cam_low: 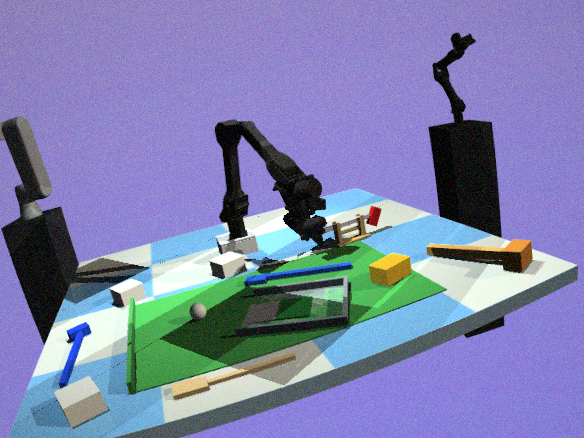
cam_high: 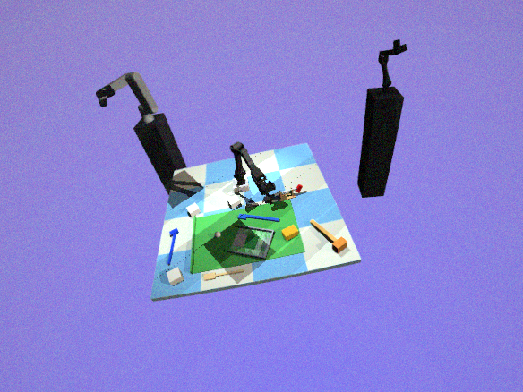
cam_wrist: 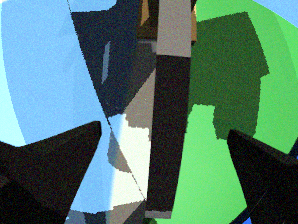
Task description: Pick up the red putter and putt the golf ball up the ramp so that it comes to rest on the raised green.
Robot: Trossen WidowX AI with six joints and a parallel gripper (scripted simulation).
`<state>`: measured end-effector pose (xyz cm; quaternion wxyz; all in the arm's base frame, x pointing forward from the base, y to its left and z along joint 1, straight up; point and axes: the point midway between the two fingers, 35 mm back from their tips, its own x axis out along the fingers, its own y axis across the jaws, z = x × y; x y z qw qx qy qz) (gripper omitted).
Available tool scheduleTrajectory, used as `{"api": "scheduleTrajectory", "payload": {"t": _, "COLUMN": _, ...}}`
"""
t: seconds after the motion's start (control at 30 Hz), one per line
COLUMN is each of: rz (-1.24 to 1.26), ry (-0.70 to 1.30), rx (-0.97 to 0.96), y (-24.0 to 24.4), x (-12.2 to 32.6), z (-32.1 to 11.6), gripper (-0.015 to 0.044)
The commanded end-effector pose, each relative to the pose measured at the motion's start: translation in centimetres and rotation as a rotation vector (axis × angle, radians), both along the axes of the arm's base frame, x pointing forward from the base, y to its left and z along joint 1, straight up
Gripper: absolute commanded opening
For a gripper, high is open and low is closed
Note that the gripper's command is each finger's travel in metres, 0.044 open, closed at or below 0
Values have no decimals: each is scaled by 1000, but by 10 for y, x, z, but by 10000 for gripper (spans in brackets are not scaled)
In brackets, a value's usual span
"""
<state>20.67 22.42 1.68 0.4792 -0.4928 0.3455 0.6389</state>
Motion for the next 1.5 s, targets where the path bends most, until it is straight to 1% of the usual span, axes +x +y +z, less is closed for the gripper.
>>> {"api": "scheduleTrajectory", "payload": {"t": 0.0, "rz": -4, "ry": 9, "rx": -3, "y": -1, "x": -2, "z": -4, "gripper": 440}}
{"api": "scheduleTrajectory", "payload": {"t": 0.03, "rz": -4, "ry": 9, "rx": -3, "y": -1, "x": -2, "z": -4, "gripper": 440}}
{"api": "scheduleTrajectory", "payload": {"t": 0.57, "rz": 0, "ry": 1, "rx": -1, "y": 0, "x": 0, "z": -1, "gripper": 20}}
{"api": "scheduleTrajectory", "payload": {"t": 0.67, "rz": 0, "ry": 1, "rx": -1, "y": 0, "x": 0, "z": -1, "gripper": 0}}
{"api": "scheduleTrajectory", "payload": {"t": 0.87, "rz": 0, "ry": 1, "rx": -1, "y": 0, "x": 1, "z": 5, "gripper": 0}}
{"api": "scheduleTrajectory", "payload": {"t": 1.37, "rz": 0, "ry": 3, "rx": -1, "y": -2, "x": -1, "z": 95, "gripper": 0}}
{"api": "scheduleTrajectory", "payload": {"t": 1.47, "rz": 0, "ry": 3, "rx": -1, "y": -2, "x": -2, "z": 99, "gripper": 0}}
